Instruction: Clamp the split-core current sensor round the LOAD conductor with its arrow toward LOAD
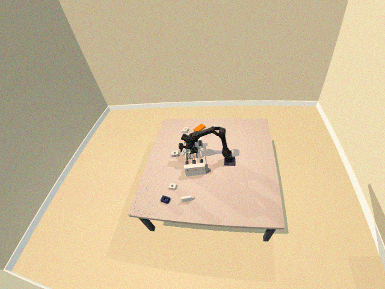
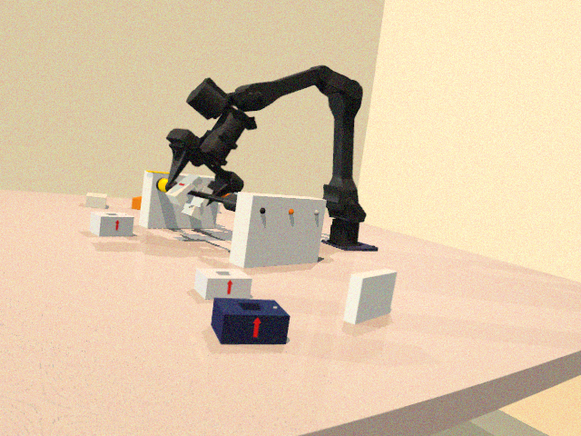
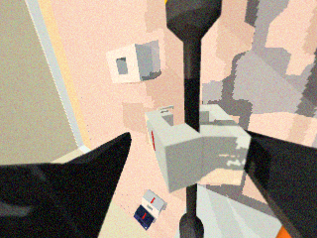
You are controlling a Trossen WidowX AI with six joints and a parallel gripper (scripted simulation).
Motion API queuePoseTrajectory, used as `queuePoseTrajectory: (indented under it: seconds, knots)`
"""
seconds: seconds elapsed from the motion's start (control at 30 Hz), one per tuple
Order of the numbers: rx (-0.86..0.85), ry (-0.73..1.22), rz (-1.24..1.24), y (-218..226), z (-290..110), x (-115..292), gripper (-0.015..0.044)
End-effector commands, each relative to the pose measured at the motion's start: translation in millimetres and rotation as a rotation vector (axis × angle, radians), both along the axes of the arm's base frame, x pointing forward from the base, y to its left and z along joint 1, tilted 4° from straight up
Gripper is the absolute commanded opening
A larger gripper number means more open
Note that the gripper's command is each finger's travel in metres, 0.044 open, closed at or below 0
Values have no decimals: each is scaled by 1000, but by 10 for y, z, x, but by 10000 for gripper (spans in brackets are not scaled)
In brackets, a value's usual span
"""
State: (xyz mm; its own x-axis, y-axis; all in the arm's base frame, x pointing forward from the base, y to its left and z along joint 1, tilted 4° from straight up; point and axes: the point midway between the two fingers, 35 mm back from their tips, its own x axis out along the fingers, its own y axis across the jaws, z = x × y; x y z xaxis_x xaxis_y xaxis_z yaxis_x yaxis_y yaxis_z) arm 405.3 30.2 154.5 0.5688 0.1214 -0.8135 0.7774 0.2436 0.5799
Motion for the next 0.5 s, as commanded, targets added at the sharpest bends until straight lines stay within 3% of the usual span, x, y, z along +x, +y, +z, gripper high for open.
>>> queuePoseTrajectory:
  seconds: [0.0, 0.47]
  knots:
    - [13, -30, 2, 5, -83, 22, 440]
    - [33, -106, 6, 32, 46, 125, 440]
